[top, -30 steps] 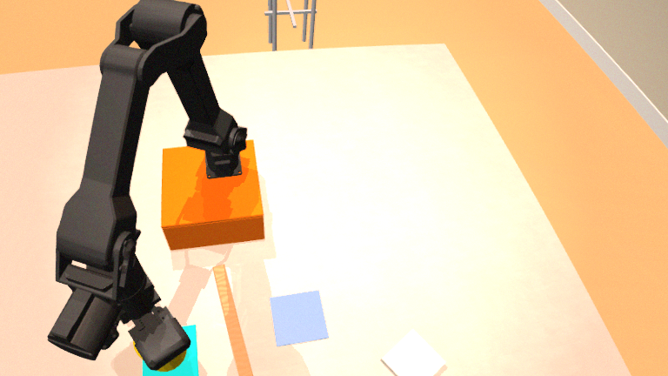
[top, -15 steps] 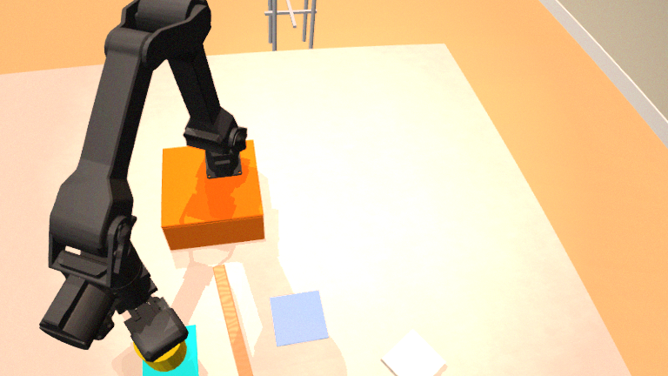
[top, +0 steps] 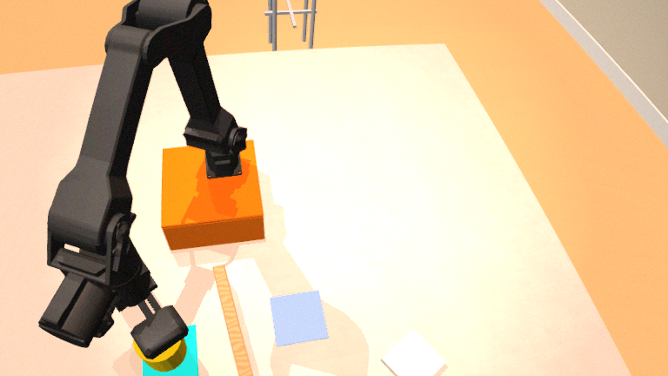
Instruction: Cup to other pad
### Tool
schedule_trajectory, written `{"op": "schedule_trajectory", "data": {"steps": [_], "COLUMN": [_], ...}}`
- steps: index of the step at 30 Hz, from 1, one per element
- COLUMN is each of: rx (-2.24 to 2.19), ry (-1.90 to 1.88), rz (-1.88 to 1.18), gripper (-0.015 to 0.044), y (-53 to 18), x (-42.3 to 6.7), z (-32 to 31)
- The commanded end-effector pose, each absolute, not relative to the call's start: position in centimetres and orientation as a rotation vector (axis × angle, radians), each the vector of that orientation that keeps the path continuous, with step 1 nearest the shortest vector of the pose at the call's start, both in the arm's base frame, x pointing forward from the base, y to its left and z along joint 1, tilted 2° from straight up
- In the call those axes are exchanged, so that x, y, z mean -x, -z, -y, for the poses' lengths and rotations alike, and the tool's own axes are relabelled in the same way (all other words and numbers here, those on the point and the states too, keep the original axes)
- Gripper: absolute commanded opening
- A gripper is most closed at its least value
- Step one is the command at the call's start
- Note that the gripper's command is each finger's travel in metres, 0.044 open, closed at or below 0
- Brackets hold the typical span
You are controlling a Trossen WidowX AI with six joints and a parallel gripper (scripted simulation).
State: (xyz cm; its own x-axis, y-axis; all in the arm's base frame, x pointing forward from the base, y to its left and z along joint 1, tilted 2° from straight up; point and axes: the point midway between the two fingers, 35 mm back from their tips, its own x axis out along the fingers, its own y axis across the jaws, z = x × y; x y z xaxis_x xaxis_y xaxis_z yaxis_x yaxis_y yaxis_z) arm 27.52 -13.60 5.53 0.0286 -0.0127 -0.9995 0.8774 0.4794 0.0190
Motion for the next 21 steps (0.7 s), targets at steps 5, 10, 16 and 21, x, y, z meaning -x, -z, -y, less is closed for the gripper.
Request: {"op": "schedule_trajectory", "data": {"steps": [5, 10, 16, 21], "rx": [-0.832, -0.831, -0.831, -0.832], "ry": [0.819, 0.816, 0.816, 0.824], "rz": [-1.357, -1.355, -1.355, -1.358], "gripper": [0.0440, 0.0440, 0.0440, 0.0440], "y": [-9.0, -11.3, -11.6, -11.1], "x": [-27.6, -27.2, -27.0, -27.0], "z": [13.7, 13.6, 13.6, 13.6]}}
